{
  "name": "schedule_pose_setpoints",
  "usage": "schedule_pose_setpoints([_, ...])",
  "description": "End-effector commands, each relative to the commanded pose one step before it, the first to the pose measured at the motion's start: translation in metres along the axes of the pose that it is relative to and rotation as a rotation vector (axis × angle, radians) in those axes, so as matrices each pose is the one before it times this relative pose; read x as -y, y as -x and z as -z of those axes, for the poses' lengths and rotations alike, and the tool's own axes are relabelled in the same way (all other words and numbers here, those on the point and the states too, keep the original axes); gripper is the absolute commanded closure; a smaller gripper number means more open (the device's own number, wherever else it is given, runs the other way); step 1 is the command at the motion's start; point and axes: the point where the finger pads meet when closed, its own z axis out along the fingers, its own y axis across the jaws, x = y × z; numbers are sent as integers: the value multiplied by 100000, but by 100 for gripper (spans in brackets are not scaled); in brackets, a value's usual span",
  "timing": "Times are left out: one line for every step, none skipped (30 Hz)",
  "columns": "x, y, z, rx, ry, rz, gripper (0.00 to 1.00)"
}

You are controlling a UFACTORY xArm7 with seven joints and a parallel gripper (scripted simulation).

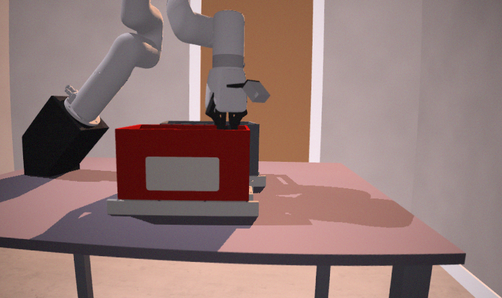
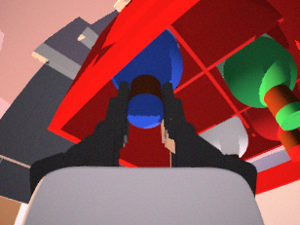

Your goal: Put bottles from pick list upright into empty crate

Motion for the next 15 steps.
schedule_pose_setpoints([21, -168, 125, -423, -84, -24, 100])
schedule_pose_setpoints([0, 0, 0, 0, 0, 0, 100])
schedule_pose_setpoints([0, 0, 0, 0, 0, 0, 100])
schedule_pose_setpoints([0, 0, 0, 0, 0, 0, 100])
schedule_pose_setpoints([0, 0, 0, 0, 0, 0, 100])
schedule_pose_setpoints([0, 0, 0, 0, 0, 0, 100])
schedule_pose_setpoints([0, 0, 0, 0, 0, 0, 100])
schedule_pose_setpoints([0, 0, 0, 0, 0, 0, 100])
schedule_pose_setpoints([0, 0, 0, 0, 0, 0, 100])
schedule_pose_setpoints([0, 0, 0, 0, 0, 0, 100])
schedule_pose_setpoints([0, 0, 0, 0, 0, 0, 100])
schedule_pose_setpoints([0, 0, 0, 0, 0, 0, 100])
schedule_pose_setpoints([0, 0, 0, 0, 0, 0, 100])
schedule_pose_setpoints([0, 0, 0, 0, 0, 0, 100])
schedule_pose_setpoints([1, -8, 173, -20, -4, -2, 100])
